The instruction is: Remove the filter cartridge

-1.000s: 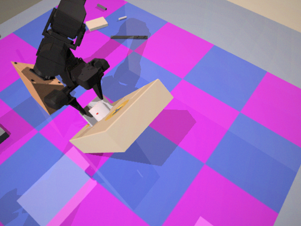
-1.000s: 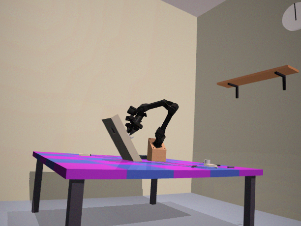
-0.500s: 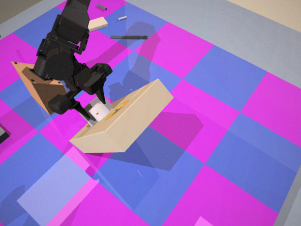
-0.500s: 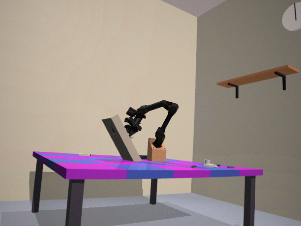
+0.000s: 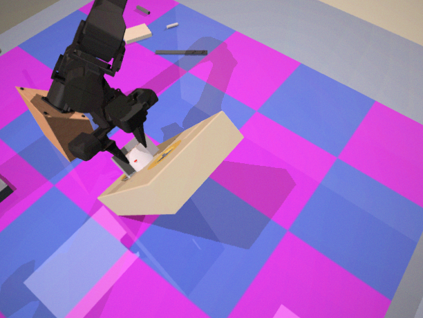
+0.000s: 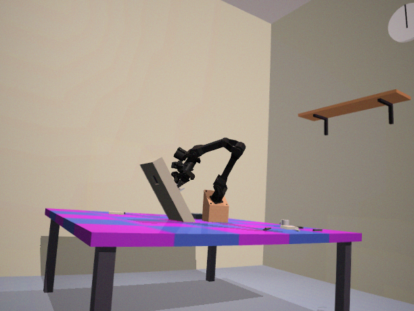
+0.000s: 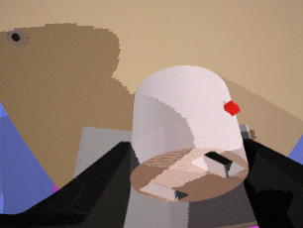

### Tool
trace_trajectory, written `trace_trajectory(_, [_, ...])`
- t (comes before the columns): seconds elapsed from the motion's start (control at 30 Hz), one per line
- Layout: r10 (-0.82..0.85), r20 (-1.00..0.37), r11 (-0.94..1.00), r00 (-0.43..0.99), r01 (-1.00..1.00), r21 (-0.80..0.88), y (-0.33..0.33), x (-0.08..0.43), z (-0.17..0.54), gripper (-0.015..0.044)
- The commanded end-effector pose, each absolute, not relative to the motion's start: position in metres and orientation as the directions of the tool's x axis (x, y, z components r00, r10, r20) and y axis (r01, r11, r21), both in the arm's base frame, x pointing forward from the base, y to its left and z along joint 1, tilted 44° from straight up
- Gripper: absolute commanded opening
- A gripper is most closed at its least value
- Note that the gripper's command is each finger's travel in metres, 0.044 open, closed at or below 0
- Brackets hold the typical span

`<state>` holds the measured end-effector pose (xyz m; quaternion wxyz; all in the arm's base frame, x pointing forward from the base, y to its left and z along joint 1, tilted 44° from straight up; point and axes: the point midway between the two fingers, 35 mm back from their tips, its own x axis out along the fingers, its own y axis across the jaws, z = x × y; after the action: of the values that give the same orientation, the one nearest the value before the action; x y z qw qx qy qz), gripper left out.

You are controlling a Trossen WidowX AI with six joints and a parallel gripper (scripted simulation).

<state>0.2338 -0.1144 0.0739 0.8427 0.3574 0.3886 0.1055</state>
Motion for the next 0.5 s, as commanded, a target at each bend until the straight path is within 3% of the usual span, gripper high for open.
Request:
trace_trajectory(0.0, [0.452,-0.585,0.728,0.673,0.100,0.678,-0.115,0.233,0.073,0.0106])
trace_trajectory(0.13, [0.453,-0.583,0.726,0.674,0.100,0.680,-0.121,0.237,0.079,0.0001])
trace_trajectory(0.47, [0.451,-0.588,0.726,0.672,0.107,0.679,-0.142,0.233,0.098,0.0000])
